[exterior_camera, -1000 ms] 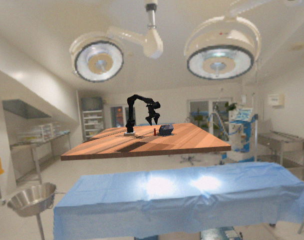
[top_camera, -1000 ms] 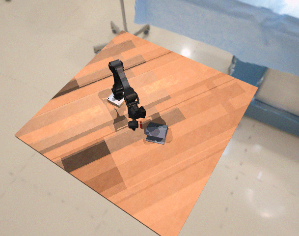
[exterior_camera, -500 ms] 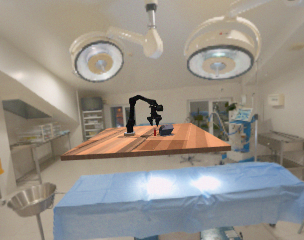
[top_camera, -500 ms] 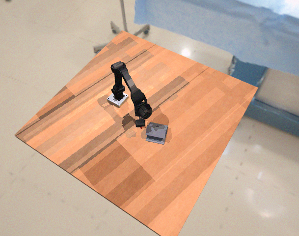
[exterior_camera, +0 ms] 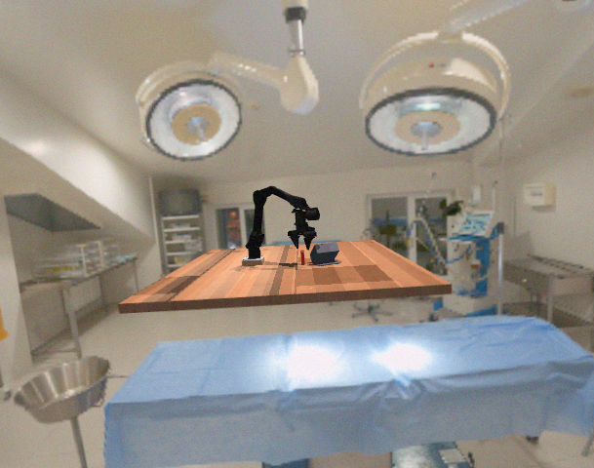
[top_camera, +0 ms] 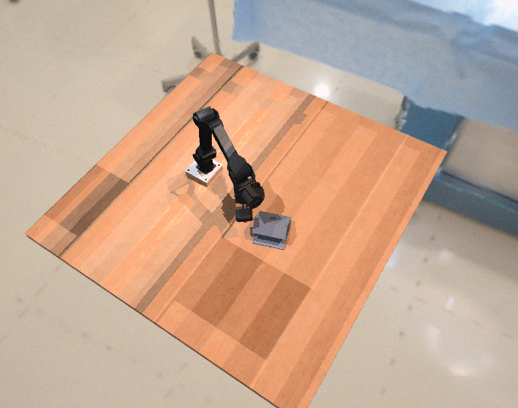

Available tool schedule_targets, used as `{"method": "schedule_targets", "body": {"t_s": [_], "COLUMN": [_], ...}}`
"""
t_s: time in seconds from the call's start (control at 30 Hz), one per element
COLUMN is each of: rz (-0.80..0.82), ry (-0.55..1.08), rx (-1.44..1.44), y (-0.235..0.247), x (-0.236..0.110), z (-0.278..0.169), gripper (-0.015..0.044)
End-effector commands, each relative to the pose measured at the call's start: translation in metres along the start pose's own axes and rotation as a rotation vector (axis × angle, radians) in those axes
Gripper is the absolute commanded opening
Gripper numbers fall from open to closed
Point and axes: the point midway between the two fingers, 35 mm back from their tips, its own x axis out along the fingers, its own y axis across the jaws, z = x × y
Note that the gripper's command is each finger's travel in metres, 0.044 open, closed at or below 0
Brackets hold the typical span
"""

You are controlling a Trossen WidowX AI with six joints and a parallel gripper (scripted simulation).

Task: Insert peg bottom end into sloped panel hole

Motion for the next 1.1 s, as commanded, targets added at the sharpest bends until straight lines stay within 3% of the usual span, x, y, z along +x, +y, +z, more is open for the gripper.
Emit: {"method": "schedule_targets", "body": {"t_s": [0.0,0.93,1.07], "rz": [0.009,0.01,0.004], "ry": [0.001,0.001,0.002], "rx": [0.005,0.005,0.0], "y": [0.001,0.004,0.002], "x": [0.01,0.048,0.044], "z": [0.0,-0.001,-0.001], "gripper": [0.044,0.044,0.0335]}}
